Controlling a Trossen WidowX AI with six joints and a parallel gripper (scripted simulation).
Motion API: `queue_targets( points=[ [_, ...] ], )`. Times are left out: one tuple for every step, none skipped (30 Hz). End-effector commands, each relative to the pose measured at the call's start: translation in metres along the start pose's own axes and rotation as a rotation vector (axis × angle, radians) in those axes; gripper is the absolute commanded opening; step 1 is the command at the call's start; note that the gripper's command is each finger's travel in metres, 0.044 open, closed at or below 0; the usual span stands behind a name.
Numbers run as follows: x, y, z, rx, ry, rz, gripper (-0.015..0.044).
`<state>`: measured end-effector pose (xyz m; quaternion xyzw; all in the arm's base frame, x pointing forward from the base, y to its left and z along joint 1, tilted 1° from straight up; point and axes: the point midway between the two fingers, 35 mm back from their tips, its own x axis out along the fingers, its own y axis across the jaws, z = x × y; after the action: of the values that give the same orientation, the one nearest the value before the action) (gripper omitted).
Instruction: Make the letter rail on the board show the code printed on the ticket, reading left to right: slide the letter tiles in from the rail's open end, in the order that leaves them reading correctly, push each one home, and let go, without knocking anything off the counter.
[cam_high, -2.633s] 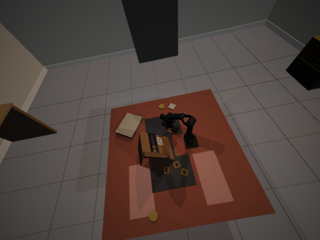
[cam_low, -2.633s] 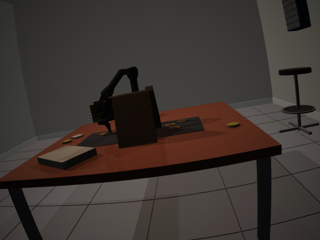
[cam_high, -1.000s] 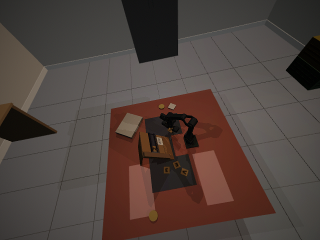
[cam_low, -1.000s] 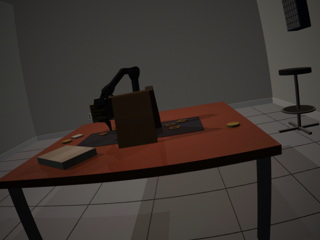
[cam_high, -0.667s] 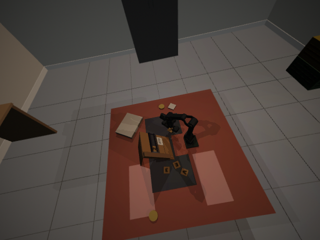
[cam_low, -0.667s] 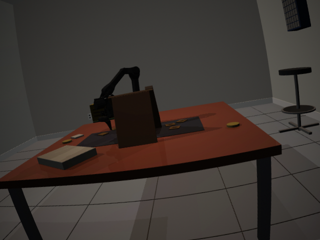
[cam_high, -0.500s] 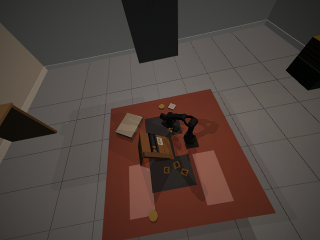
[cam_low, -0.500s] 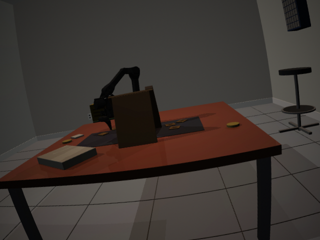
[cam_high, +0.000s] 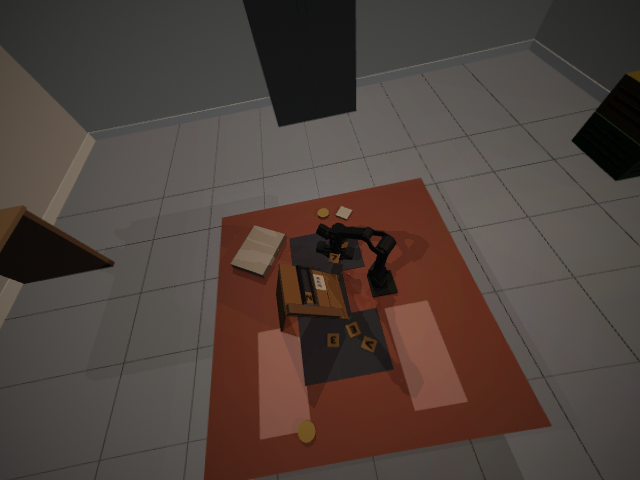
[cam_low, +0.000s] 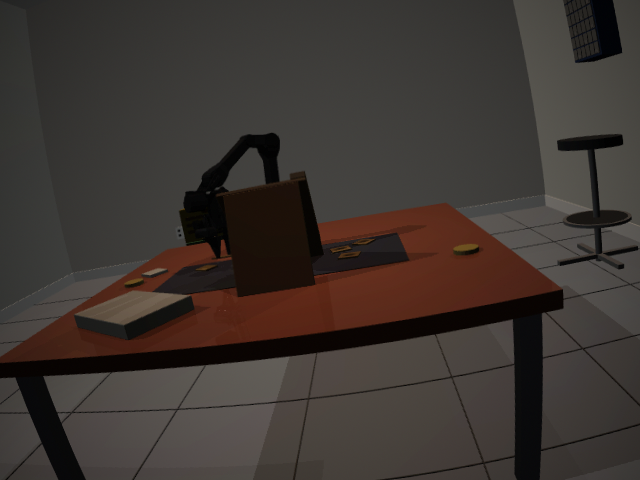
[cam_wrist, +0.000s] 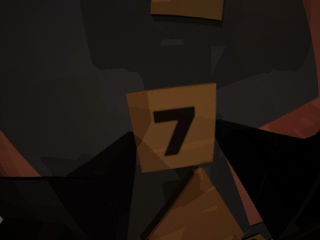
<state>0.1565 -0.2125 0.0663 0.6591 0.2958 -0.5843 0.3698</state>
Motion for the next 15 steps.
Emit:
queue_targets(
  points=[
    [-0.006, 0.016, -0.002, -0.136, 0.01, 0.06, 0.0],
    [-0.007, 0.018, -0.002, -0.166, 0.011, 0.071, 0.0],
    [-0.008, 0.021, -0.003, -0.196, 0.012, 0.082, 0.0],
    [-0.009, 0.024, -0.003, -0.227, 0.013, 0.093, 0.0],
    [-0.01, 0.027, -0.004, -0.257, 0.014, 0.104, 0.0],
    [-0.012, 0.029, -0.004, -0.288, 0.015, 0.115, 0.0],
    [-0.013, 0.032, -0.005, -0.318, 0.015, 0.126, 0.0],
    [-0.014, 0.035, -0.006, -0.349, 0.015, 0.137, 0.0],
    [-0.015, 0.037, -0.006, -0.38, 0.014, 0.148, 0.0],
    [-0.016, 0.04, -0.007, -0.41, 0.013, 0.159, 0.0],
    [-0.017, 0.042, -0.008, -0.441, 0.012, 0.171, 0.0],
    [-0.019, 0.045, -0.008, -0.472, 0.011, 0.182, 0.0],
    [-0.02, 0.048, -0.009, -0.502, 0.009, 0.193, 0.0],
    [-0.021, 0.05, -0.01, -0.533, 0.008, 0.205, 0.0],
    [-0.023, 0.053, -0.01, -0.564, 0.005, 0.216, 0.0]
  ],
)
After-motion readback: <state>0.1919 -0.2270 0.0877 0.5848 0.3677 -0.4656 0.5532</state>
